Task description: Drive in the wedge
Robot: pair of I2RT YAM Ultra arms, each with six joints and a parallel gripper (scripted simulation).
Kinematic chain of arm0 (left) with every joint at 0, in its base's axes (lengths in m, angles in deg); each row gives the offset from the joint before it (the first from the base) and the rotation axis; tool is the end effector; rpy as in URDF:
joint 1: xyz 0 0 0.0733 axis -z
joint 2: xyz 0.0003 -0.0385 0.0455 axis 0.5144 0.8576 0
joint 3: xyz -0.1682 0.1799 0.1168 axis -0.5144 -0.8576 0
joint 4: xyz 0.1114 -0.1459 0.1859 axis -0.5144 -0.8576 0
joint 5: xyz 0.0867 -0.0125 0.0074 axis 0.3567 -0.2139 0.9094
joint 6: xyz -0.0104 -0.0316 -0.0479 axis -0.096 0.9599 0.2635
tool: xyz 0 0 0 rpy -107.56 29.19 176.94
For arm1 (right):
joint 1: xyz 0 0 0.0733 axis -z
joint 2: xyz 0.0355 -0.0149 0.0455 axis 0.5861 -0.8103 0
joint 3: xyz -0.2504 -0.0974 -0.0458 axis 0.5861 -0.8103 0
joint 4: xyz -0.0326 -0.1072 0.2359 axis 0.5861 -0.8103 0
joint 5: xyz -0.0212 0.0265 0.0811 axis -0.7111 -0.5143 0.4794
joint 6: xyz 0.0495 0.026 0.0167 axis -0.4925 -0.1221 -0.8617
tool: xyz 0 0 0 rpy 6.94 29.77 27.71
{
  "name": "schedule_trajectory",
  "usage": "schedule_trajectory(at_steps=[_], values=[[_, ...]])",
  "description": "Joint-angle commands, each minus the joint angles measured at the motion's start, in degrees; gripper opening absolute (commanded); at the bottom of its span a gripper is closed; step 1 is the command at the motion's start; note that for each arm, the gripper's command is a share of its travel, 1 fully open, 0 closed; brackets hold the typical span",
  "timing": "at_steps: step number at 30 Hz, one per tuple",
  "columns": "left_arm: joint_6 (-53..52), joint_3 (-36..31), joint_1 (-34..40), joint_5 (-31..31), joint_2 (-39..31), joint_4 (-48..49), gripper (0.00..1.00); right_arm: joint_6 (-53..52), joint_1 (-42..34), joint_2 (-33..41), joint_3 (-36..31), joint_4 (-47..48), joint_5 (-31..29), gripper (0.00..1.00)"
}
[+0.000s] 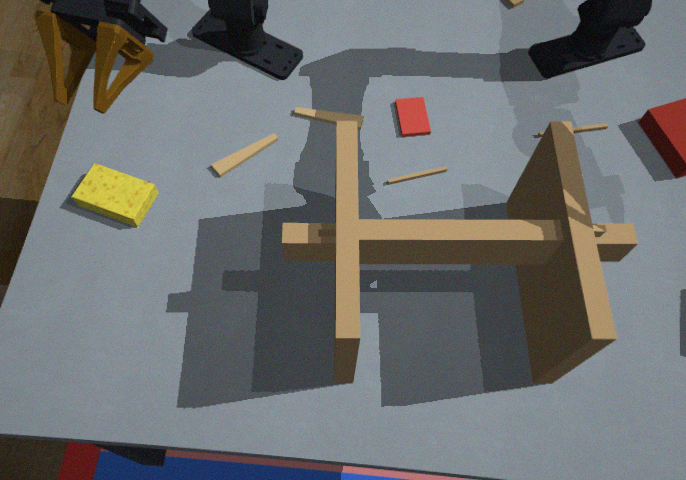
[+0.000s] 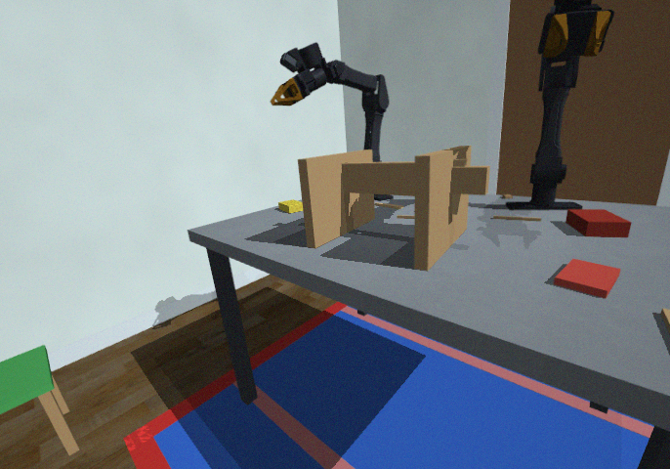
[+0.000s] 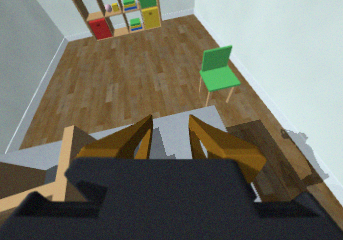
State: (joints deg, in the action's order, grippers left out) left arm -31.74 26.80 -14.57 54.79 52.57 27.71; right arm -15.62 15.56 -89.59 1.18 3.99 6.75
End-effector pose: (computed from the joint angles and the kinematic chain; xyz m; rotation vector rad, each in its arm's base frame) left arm 0.2955 -0.0828 0.4277 0.0903 1.9688 -0.2131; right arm 0.2903 0.1054 0.4300 -0.1580 1.9747 0.2547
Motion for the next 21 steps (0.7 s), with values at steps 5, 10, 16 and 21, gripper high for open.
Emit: schedule_trajectory(at_steps=[5,10,16,21], values=[[-3.52,-8.18,-5.11,-1.62,-7.11,13.08,0.4,3.68,6.4,7.59,-8.56,14.5,1.81,0.4],[-5.78,-14.63,-8.99,-2.71,-11.92,20.39,0.4,5.97,11.21,12.64,-15.38,21.84,2.92,0.4],[-7.49,-20.12,-12.48,-4.02,-15.51,27.12,0.4,7.66,15.53,16.41,-21.1,28.65,4.36,0.4],[-8.55,-24.96,-15.4,-4.51,-18.78,31.9,0.4,8.68,19.16,19.73,-26.26,33.69,4.86,0.4]])
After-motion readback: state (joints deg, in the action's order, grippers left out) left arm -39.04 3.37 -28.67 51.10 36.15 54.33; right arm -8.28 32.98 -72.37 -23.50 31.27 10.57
